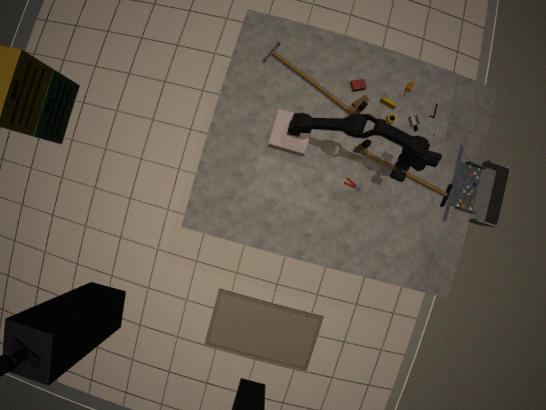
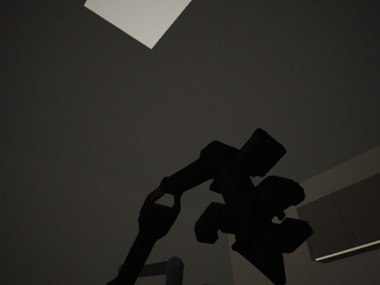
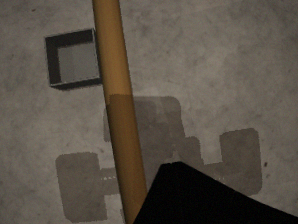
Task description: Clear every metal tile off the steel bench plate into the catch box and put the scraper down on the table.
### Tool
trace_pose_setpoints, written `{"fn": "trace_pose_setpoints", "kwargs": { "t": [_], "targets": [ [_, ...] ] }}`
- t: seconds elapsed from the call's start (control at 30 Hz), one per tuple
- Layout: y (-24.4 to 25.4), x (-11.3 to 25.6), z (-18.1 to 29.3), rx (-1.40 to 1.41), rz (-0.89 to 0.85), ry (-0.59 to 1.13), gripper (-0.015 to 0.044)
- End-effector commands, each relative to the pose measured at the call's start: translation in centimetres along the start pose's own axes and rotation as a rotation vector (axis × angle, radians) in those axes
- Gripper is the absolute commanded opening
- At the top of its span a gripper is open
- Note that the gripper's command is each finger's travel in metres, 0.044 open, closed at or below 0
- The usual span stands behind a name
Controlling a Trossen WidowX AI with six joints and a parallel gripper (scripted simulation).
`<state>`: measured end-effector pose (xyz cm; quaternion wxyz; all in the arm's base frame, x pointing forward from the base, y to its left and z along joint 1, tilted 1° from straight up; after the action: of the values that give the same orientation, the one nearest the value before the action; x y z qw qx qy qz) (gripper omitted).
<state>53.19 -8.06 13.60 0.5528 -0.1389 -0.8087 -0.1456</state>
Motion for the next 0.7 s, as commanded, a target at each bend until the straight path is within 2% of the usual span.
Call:
{"fn": "trace_pose_setpoints", "kwargs": {
  "t": [0.0,0.53,0.57,0.67],
  "targets": [
    [0.0,0.0,0.0,0.0,0.0,0.0,0.0],
    [0.2,4.6,0.3,-0.035,-0.027,-0.076,0.042],
    [0.2,5.0,0.3,-0.036,-0.029,-0.082,0.044],
    [0.2,6.0,0.4,-0.039,-0.035,-0.1,0.044]
  ]
}}
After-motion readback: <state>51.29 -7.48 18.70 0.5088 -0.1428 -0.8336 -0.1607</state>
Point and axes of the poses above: the point midway between the two fingers, 35 mm back from their tips, its own x axis back along the fingers, its own y axis across the jaws, z = x × y, the point moved 3 cm from there along x, back along the fingers, and after that the axes turned 9 degrees about -x, right-handed, at the moved point
